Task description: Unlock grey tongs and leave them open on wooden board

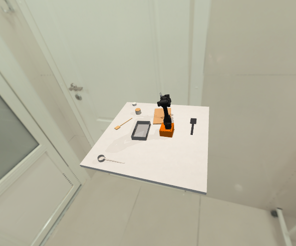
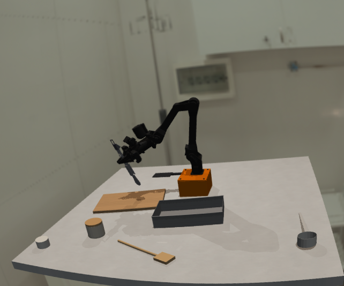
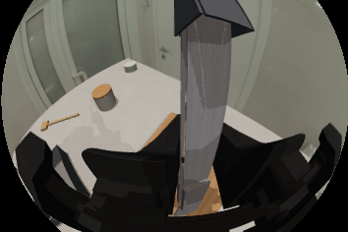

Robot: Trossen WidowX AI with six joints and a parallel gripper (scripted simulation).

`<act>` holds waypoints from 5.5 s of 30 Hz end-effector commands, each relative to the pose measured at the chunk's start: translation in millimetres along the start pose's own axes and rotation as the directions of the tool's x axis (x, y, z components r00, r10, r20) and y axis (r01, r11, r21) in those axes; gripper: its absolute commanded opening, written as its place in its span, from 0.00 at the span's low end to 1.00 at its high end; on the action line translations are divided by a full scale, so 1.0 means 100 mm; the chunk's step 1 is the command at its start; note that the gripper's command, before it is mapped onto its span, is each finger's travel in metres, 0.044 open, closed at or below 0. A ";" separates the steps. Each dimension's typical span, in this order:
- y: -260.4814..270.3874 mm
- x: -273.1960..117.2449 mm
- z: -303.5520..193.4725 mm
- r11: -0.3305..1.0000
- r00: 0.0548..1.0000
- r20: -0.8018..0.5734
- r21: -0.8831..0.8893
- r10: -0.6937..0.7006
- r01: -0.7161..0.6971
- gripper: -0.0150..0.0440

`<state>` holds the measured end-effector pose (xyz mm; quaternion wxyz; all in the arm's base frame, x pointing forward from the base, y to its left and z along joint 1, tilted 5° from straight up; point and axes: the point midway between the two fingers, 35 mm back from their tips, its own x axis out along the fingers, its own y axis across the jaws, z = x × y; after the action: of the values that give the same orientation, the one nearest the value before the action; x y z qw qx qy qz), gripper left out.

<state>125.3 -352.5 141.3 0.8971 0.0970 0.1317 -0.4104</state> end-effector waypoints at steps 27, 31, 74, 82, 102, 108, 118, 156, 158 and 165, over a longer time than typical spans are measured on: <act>-0.06 0.14 -0.02 1.000 0.997 -0.082 0.028 -0.004 0.006 0.00; -0.09 0.23 -0.05 0.999 0.990 -0.139 0.042 -0.007 0.013 0.00; -0.10 0.68 -0.42 0.997 0.691 -0.723 0.055 0.004 0.051 0.00; -0.07 0.66 -0.47 0.999 0.590 -0.808 0.037 0.007 0.039 0.00; 0.02 0.55 -0.53 1.000 0.364 -0.931 0.002 0.004 -0.006 0.00; 0.02 0.56 -0.54 1.000 0.364 -0.931 0.002 0.004 -0.006 0.00; 0.02 0.62 -0.67 1.000 0.365 -0.931 0.002 0.004 -0.006 0.00; 0.02 0.84 -1.24 1.000 0.365 -0.931 0.003 0.005 -0.006 0.00; 0.03 0.85 -1.27 1.000 0.364 -0.931 0.003 0.005 -0.006 0.00; 0.03 0.86 -1.31 1.000 0.364 -0.931 0.003 0.005 -0.006 0.00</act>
<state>161.4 -374.6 -8.2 0.6700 0.3114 0.6140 -0.2778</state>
